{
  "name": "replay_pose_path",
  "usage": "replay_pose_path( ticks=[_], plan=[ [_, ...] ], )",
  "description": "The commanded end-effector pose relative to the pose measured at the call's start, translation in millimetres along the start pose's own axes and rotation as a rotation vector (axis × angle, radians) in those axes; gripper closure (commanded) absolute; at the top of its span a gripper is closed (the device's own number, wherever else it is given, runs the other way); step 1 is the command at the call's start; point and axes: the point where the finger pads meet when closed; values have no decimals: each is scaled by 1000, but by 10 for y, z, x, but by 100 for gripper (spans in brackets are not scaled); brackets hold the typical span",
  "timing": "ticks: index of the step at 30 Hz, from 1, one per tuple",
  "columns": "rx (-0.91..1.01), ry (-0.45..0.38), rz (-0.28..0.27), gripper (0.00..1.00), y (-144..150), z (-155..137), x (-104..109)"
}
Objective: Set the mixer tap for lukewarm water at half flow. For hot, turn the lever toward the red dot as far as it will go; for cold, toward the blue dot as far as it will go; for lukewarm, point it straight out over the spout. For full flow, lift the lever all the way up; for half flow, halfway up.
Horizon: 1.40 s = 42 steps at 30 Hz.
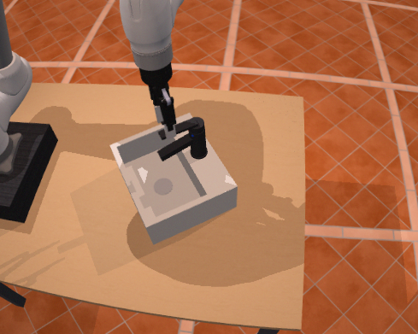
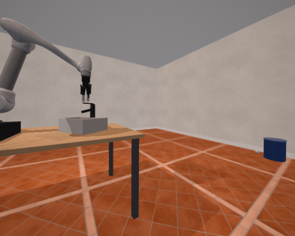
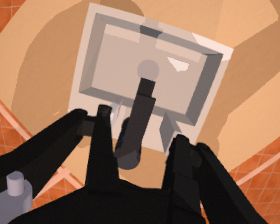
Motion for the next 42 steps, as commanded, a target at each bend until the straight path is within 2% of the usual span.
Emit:
replay_pose_path(
  ticks=[1, 15, 42],
  plan=[
    [0, 0, 0, 62, 0, 0, -1],
    [0, 0, 0, 62, 0, 0, -66],
    [0, 0, 0, 62, 0, 0, -396]
  ],
)
Point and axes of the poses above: the point where the finger pads meet when closed, its own x axis back along the fingers, its own y axis across the jaws, z = x × y, and after that the axes turned 11 degrees about x, right-handed
